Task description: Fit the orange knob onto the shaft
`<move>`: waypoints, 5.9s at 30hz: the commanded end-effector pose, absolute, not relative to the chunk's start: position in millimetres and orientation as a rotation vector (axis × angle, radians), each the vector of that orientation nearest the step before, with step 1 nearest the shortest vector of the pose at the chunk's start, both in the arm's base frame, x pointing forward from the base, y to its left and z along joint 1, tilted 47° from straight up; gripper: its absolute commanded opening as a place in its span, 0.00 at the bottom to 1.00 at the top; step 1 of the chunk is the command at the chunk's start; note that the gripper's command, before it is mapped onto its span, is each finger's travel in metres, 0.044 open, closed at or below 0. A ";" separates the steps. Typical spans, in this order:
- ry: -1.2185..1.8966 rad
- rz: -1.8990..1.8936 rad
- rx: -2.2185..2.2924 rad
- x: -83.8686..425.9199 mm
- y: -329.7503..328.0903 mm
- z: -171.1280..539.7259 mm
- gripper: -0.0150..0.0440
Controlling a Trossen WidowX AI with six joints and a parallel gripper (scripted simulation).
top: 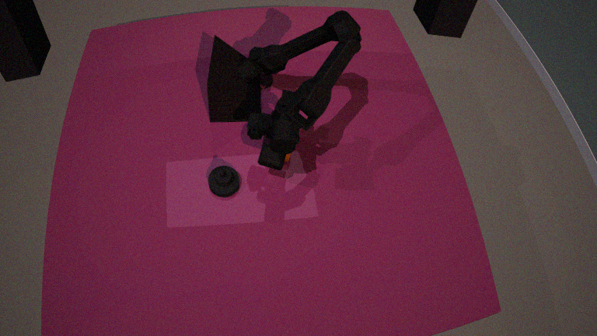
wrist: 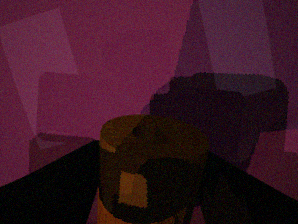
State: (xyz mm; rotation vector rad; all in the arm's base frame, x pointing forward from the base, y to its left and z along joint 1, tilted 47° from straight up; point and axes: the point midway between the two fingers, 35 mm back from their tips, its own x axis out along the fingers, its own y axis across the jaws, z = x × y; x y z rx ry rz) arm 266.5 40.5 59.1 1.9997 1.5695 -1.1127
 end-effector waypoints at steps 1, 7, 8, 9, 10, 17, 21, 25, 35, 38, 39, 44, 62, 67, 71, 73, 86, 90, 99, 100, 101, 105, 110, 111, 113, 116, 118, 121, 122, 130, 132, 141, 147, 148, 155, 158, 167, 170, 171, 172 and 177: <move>1.537 -1.163 1.944 267.2 41.3 63.9 0.56; 1.488 -1.237 1.860 268.7 42.2 70.0 0.56; 1.480 -1.249 1.846 268.9 42.4 71.0 0.56; 1.471 -1.260 1.833 269.2 42.6 72.0 0.56; 1.463 -1.272 1.819 269.4 42.9 73.0 0.56; 1.400 -1.355 1.712 271.5 45.1 80.2 0.56; 1.361 -1.400 1.649 272.8 46.8 84.4 0.56; 1.323 -1.443 1.586 274.1 48.7 88.3 0.56; 1.223 -1.542 1.426 277.7 54.6 97.5 0.56; 1.193 -1.569 1.378 278.8 56.7 100.0 0.56; 1.183 -1.578 1.362 279.2 57.4 100.8 0.56; 1.131 -1.620 1.281 281.1 61.2 104.6 0.56; 0.973 -1.719 1.043 287.6 75.5 116.3 0.56; 0.972 -1.716 1.046 287.8 76.0 117.2 0.56; 0.970 -1.704 1.056 288.6 77.9 120.0 0.56; 0.969 -1.699 1.061 289.0 78.9 121.3 0.56; 0.975 -1.703 1.056 288.8 77.8 119.1 0.69; 0.975 -1.703 1.056 288.8 77.8 119.1 0.69; 0.975 -1.703 1.056 288.8 77.8 119.1 0.69; 0.975 -1.703 1.056 288.8 77.8 119.1 0.69; 0.975 -1.703 1.056 288.8 77.8 119.1 0.69; 0.975 -1.703 1.056 288.8 77.8 119.1 0.87; 0.975 -1.703 1.056 288.8 77.8 119.1 1.00; 0.975 -1.703 1.056 288.8 77.8 119.1 1.00; 0.975 -1.703 1.056 288.8 77.8 119.1 1.00; 0.967 -1.669 1.083 287.6 63.7 133.0 1.00; 0.948 -1.621 1.119 283.4 43.0 152.8 1.00; 0.920 -1.572 1.151 275.8 20.7 173.2 1.00; 0.917 -1.568 1.153 275.1 19.2 174.6 1.00; 1.043 -1.569 1.225 270.6 17.4 168.8 1.00; 1.207 -1.537 1.345 266.5 16.2 164.2 1.00; 1.620 -1.035 2.081 281.7 9.2 187.8 1.00; 1.622 -1.020 2.097 282.4 8.5 188.9 1.00; 1.622 -1.020 2.097 282.4 8.5 188.9 1.00; 1.660 -0.684 1.868 282.2 8.4 188.8 1.00; 1.660 -0.413 1.659 282.1 8.3 188.6 1.00; 1.509 0.301 0.984 281.7 8.1 188.2 1.00; 1.423 0.495 0.765 281.6 8.0 188.0 1.00; 1.406 0.528 0.726 281.6 8.0 188.0 1.00; 1.400 0.539 0.713 281.6 8.0 188.0 1.00; 1.400 0.539 0.713 281.6 8.0 188.0 1.00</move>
